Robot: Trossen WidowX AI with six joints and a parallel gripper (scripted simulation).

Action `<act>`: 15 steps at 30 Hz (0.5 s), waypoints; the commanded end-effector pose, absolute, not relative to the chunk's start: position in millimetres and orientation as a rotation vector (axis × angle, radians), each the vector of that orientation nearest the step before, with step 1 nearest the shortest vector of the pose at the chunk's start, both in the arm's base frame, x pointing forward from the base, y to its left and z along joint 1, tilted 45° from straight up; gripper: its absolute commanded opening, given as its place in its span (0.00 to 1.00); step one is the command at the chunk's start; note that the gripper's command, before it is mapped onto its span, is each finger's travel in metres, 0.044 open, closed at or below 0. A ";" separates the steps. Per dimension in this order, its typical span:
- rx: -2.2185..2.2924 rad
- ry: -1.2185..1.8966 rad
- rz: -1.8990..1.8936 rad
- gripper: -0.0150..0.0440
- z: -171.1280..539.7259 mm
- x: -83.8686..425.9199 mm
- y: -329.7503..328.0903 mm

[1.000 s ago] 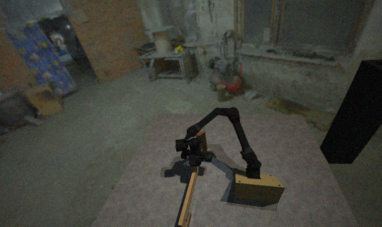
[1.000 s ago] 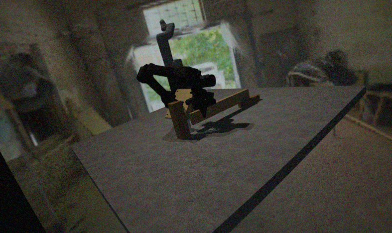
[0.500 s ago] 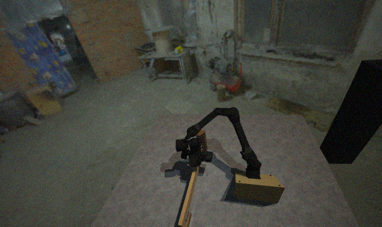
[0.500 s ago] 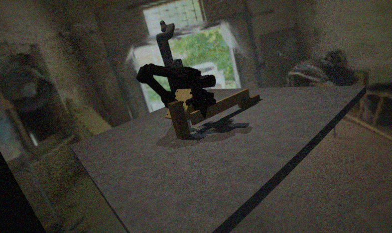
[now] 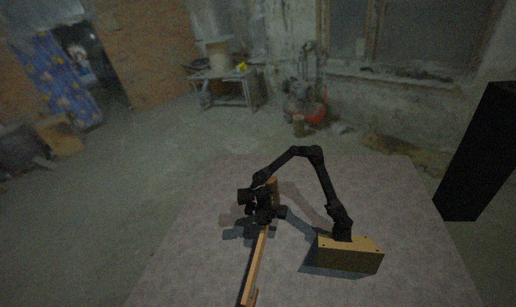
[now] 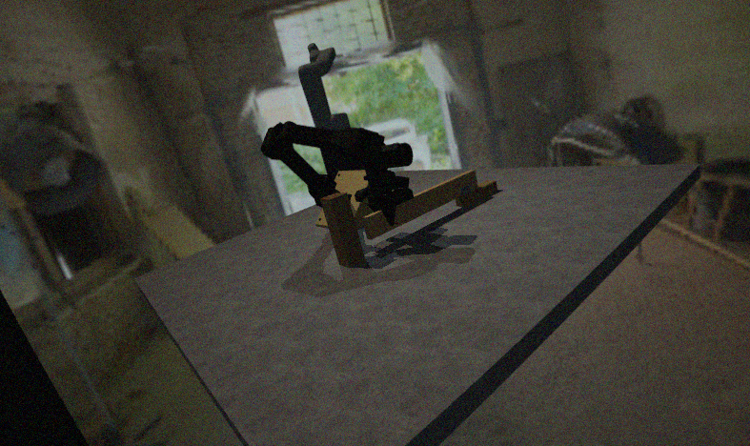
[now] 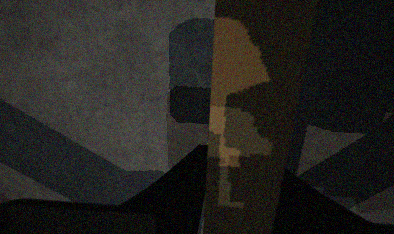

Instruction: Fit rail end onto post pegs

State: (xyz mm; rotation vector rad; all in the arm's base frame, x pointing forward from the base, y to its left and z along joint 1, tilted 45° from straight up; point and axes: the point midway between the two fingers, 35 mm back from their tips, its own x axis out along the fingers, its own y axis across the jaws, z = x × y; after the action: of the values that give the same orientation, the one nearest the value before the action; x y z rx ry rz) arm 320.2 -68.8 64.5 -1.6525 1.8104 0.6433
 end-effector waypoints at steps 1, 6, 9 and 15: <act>-1.654 1.804 0.645 0.25 64.1 320.8 -67.7; -1.654 1.804 0.645 0.25 64.6 320.6 -68.3; -1.654 1.804 0.645 0.25 65.3 320.4 -69.0; -1.654 1.804 0.645 0.25 66.8 320.1 -70.1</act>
State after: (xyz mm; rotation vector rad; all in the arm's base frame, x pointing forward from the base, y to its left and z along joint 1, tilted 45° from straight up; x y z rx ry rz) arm 319.8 -70.4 64.9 -1.6481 1.8089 0.6443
